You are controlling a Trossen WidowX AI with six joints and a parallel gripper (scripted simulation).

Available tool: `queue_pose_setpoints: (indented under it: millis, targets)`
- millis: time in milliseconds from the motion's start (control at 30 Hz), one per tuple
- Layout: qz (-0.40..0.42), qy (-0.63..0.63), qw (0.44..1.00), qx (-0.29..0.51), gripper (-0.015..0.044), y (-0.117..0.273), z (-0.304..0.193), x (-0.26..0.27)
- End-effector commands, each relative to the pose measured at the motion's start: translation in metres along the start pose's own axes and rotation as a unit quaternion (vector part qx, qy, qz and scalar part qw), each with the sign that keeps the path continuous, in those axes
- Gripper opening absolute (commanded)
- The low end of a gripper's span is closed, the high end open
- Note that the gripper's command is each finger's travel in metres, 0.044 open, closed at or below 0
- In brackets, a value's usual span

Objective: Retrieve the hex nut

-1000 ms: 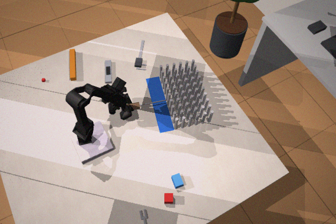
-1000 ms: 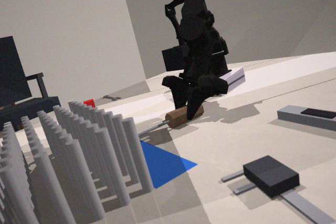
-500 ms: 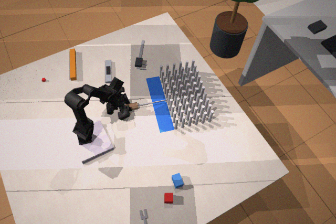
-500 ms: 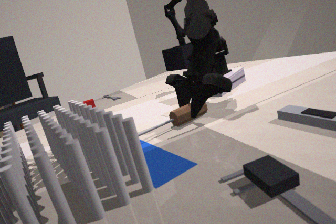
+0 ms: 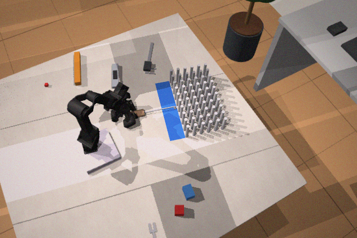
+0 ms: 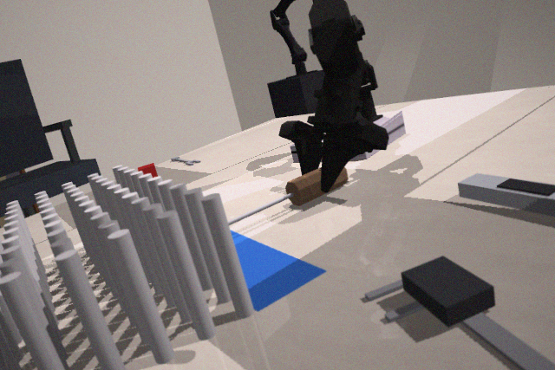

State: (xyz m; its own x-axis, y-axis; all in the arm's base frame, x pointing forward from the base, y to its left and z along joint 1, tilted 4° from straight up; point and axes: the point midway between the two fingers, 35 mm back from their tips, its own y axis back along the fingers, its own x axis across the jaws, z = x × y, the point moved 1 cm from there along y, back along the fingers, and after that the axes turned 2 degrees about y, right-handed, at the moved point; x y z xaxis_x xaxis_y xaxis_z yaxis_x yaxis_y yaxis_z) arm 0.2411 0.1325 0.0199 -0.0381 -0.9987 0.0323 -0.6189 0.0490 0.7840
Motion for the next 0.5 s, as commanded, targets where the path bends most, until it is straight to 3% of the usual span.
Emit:
queue_pose_setpoints:
  millis: [0,467]
  targets:
    - [0.0,-0.002,1.0,0.0,0.0,0.0024,0.0024,0.0007]
    - [0.0,-0.002,1.0,0.0,0.0,0.0082,-0.004,0.0004]
